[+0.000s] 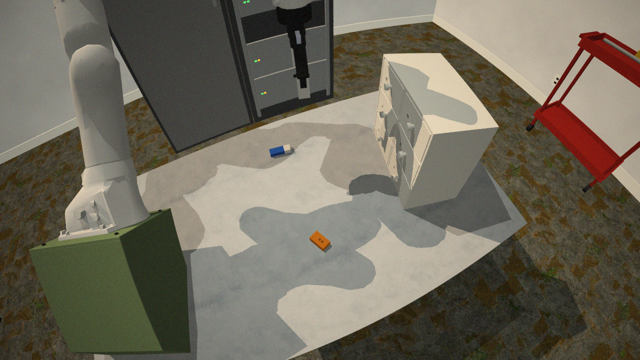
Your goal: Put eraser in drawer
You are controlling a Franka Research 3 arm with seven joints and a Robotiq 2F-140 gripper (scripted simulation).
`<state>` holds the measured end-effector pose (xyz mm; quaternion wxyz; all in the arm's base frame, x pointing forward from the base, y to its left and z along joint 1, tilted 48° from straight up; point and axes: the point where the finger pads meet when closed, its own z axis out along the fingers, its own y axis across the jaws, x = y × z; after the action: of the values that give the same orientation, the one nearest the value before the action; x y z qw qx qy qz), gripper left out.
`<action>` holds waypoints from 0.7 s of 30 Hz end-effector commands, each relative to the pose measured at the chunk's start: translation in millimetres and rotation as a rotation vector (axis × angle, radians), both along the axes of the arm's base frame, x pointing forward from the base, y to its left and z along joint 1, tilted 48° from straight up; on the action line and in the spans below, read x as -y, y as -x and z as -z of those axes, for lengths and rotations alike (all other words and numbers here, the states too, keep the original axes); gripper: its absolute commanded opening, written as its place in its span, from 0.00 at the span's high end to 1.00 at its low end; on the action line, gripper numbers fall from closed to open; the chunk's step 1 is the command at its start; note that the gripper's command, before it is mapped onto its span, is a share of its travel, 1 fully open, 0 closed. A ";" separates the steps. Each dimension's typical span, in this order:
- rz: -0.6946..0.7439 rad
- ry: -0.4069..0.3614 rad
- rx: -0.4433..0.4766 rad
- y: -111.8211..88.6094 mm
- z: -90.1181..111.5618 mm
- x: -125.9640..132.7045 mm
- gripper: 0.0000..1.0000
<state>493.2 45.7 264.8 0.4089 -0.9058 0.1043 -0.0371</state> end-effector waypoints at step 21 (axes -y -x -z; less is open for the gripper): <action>0.132 -0.029 -0.146 1.4 1.7 2.9 0.00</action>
<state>493.0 42.1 264.1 0.4098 -0.8985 0.1562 -0.0156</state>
